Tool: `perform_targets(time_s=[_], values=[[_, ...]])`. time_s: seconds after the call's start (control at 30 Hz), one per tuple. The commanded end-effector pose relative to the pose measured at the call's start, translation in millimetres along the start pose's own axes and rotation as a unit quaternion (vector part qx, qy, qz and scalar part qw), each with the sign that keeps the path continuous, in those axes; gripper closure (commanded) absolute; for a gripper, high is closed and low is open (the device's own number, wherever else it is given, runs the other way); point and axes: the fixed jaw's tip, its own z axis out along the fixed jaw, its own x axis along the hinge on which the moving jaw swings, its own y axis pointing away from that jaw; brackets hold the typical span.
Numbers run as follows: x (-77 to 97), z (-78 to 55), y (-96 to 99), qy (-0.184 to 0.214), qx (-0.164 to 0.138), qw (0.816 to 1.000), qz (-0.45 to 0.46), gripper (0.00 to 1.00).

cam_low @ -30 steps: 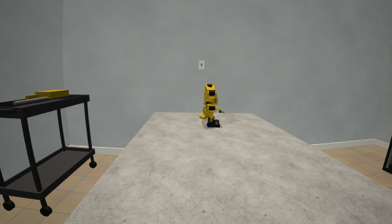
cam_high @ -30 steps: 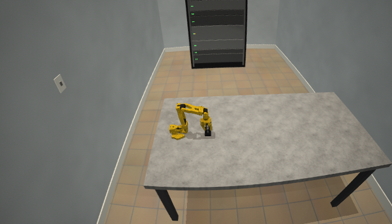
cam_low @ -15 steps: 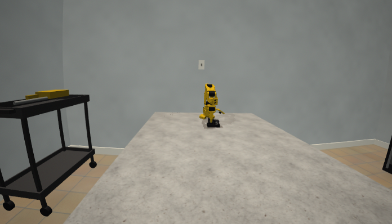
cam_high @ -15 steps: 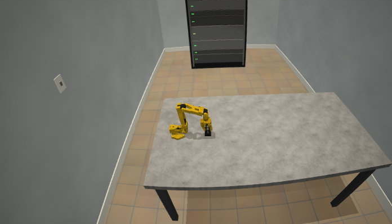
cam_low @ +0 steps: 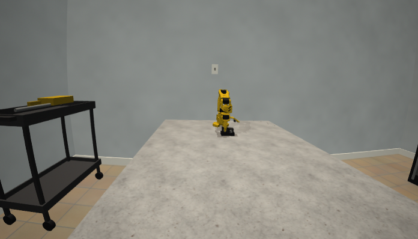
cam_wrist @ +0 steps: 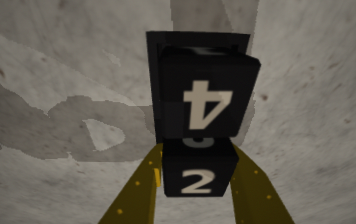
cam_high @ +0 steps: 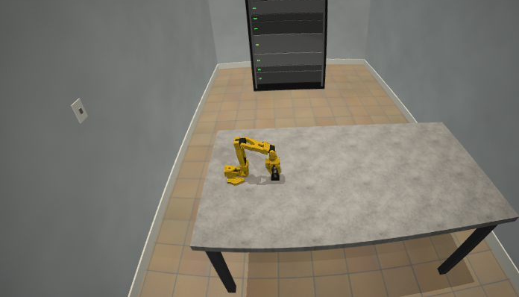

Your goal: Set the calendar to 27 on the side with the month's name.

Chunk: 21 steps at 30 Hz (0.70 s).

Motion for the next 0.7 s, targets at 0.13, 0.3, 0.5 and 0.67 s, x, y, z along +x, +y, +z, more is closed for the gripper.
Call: perform_targets(time_s=[0.13,0.3,0.5,0.67], values=[[1.1,1.9,-2.5,0.0,0.01,1.0,0.008,1.0],[1.1,2.9,-2.6,0.0,0.01,1.0,0.008,1.0],[1.1,3.0,-2.6,0.0,0.01,1.0,0.008,1.0],[1.1,3.5,-2.6,0.0,0.01,1.0,0.008,1.0]])
